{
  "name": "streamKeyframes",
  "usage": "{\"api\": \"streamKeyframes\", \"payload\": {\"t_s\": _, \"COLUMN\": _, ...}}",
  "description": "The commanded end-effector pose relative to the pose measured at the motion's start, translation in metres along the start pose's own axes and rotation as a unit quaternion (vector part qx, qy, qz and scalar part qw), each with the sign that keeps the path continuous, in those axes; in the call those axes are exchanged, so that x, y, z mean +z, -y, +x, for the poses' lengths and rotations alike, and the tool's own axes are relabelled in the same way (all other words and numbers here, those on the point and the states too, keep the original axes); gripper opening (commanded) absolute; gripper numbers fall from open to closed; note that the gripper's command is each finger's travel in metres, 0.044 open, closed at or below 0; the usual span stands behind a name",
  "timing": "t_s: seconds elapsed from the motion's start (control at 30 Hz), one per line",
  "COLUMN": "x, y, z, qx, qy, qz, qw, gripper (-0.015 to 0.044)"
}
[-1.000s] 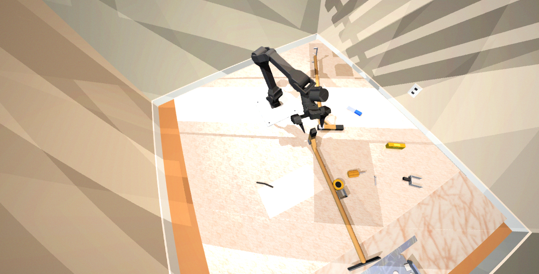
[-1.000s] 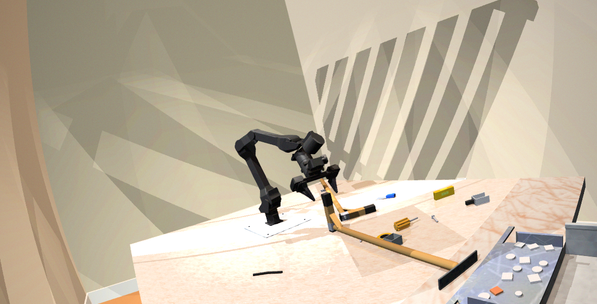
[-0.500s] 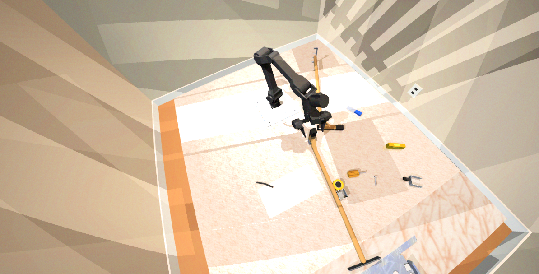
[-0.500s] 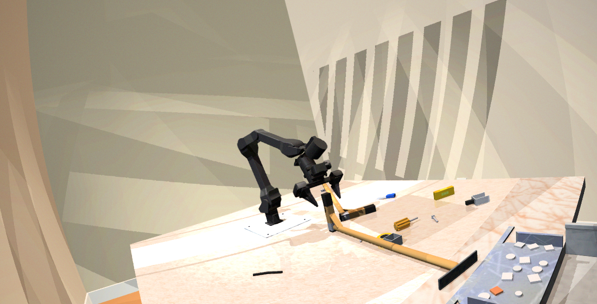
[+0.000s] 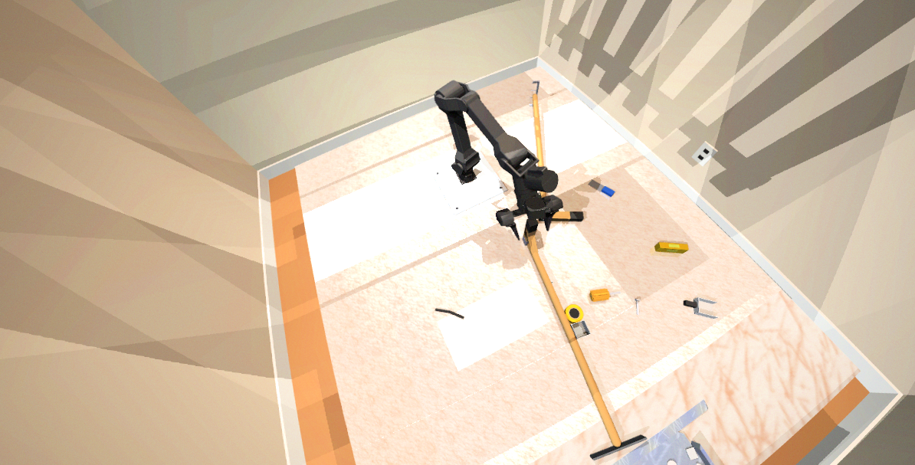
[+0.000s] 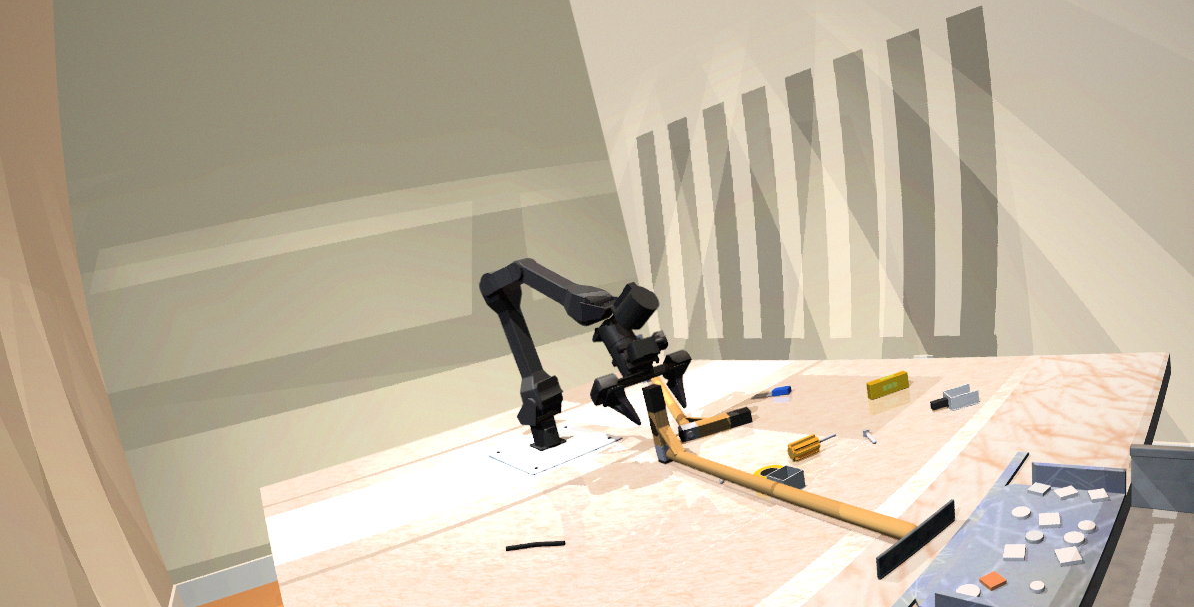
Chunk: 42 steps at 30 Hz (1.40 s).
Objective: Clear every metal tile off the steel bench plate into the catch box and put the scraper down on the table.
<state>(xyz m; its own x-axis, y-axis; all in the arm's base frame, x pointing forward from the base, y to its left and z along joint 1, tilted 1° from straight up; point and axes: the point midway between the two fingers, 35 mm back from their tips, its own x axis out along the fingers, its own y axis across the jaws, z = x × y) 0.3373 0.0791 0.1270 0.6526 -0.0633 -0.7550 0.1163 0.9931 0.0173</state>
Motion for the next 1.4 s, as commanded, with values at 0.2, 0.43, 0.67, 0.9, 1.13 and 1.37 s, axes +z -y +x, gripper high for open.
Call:
{"api": "streamKeyframes", "payload": {"t_s": 0.2, "x": 0.000, "y": 0.000, "z": 0.000, "qx": 0.000, "qy": 0.000, "qz": 0.000, "qw": 1.000, "gripper": 0.0256}}
{"api": "streamKeyframes", "payload": {"t_s": 0.43, "x": 0.000, "y": 0.000, "z": 0.000, "qx": 0.000, "qy": 0.000, "qz": 0.000, "qw": 1.000, "gripper": 0.0112}}
{"api": "streamKeyframes", "payload": {"t_s": 0.67, "x": 0.000, "y": 0.000, "z": 0.000, "qx": 0.000, "qy": 0.000, "qz": 0.000, "qw": 1.000, "gripper": 0.0006}}
{"api": "streamKeyframes", "payload": {"t_s": 0.9, "x": 0.001, "y": -0.002, "z": -0.001, "qx": 0.001, "qy": 0.000, "qz": -0.002, "qw": 1.000, "gripper": 0.0000}}
{"api": "streamKeyframes", "payload": {"t_s": 1.13, "x": 0.002, "y": -0.010, "z": -0.001, "qx": 0.006, "qy": -0.001, "qz": -0.007, "qw": 1.000, "gripper": 0.0000}}
{"api": "streamKeyframes", "payload": {"t_s": 1.37, "x": 0.002, "y": -0.018, "z": -0.002, "qx": 0.011, "qy": -0.001, "qz": -0.012, "qw": 1.000, "gripper": 0.0000}}
